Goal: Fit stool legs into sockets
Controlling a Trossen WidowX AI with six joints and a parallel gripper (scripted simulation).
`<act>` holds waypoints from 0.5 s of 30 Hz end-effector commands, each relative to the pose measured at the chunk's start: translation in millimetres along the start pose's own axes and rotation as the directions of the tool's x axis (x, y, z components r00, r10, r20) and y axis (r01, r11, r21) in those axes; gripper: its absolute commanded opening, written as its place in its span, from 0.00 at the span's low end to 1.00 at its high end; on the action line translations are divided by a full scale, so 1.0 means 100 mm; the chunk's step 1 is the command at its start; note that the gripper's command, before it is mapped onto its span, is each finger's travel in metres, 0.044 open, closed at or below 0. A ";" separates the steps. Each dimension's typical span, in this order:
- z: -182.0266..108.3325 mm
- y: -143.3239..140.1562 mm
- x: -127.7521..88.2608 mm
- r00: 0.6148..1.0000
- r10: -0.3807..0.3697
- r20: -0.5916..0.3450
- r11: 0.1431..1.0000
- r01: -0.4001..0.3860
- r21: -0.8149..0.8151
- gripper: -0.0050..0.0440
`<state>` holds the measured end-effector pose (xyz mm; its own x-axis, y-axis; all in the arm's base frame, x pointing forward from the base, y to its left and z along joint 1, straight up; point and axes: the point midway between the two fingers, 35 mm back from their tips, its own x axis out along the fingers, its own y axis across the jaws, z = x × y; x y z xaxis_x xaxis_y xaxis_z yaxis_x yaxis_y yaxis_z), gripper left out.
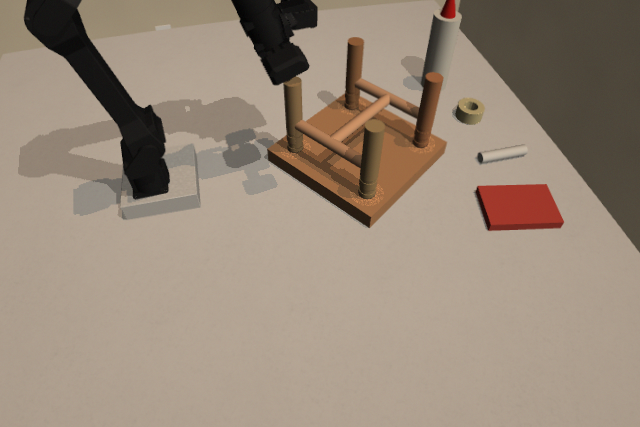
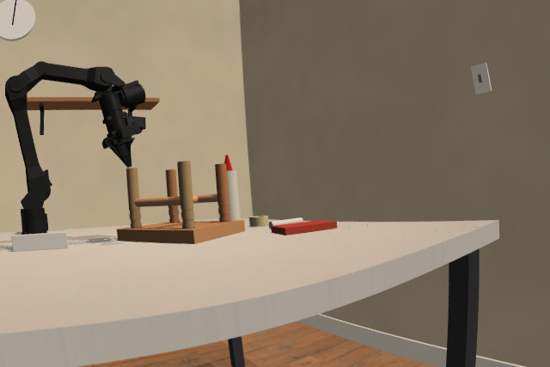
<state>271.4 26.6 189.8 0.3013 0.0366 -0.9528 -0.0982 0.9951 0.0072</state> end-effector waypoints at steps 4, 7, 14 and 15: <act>0.06 0.00 -0.12 1.000 -0.001 0.026 1.000 0.001 0.000 0.10; 0.07 0.00 -0.17 0.999 -0.001 0.034 1.000 0.001 0.000 0.10; 0.09 0.00 -0.24 0.999 -0.001 0.045 1.000 0.001 0.000 0.10; 0.09 0.00 -0.24 0.999 -0.001 0.046 1.000 0.001 0.000 0.10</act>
<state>272.2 26.7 210.0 0.3317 0.0395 -0.9426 -0.0984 0.9951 0.0070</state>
